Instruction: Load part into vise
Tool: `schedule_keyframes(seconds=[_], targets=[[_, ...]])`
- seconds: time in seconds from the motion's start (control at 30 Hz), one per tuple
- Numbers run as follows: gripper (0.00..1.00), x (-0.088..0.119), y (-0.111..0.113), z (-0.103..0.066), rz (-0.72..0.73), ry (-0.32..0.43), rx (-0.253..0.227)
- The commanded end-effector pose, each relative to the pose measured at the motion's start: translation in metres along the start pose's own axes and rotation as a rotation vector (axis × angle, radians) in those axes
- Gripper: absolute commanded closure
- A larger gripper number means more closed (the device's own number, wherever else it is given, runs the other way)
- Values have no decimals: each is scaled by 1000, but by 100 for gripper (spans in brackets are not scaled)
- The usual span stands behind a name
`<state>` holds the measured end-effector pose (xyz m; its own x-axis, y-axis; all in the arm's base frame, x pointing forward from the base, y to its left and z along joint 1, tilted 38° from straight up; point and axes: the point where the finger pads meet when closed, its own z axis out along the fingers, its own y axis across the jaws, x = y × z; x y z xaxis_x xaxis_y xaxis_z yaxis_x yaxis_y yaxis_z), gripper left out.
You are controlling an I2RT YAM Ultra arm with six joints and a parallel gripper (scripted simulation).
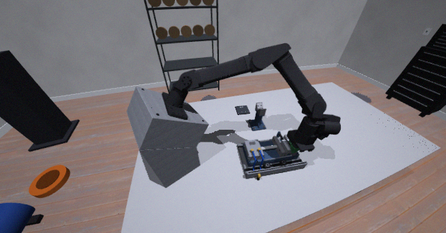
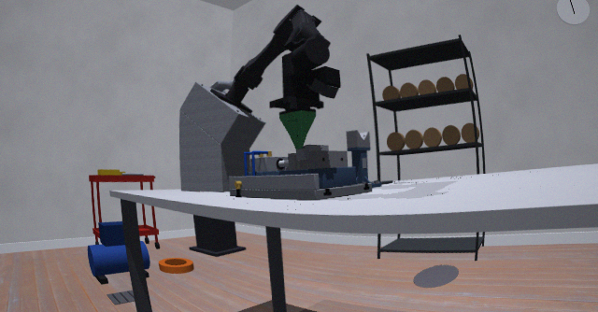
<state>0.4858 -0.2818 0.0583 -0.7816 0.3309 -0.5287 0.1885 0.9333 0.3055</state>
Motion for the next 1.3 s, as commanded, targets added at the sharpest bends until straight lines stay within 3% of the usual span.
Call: schedule_keyframes(seconds=[0.0, 0.7, 1.23, 1.27], targets=[[100, -8, 1, -12, -4, -28, 12], [100, -2, 3, -10, 8, -11, 9], [100, -4, 8, -10, 2, -17, 9], [100, -11, 5, -15, -3, -36, 16]])
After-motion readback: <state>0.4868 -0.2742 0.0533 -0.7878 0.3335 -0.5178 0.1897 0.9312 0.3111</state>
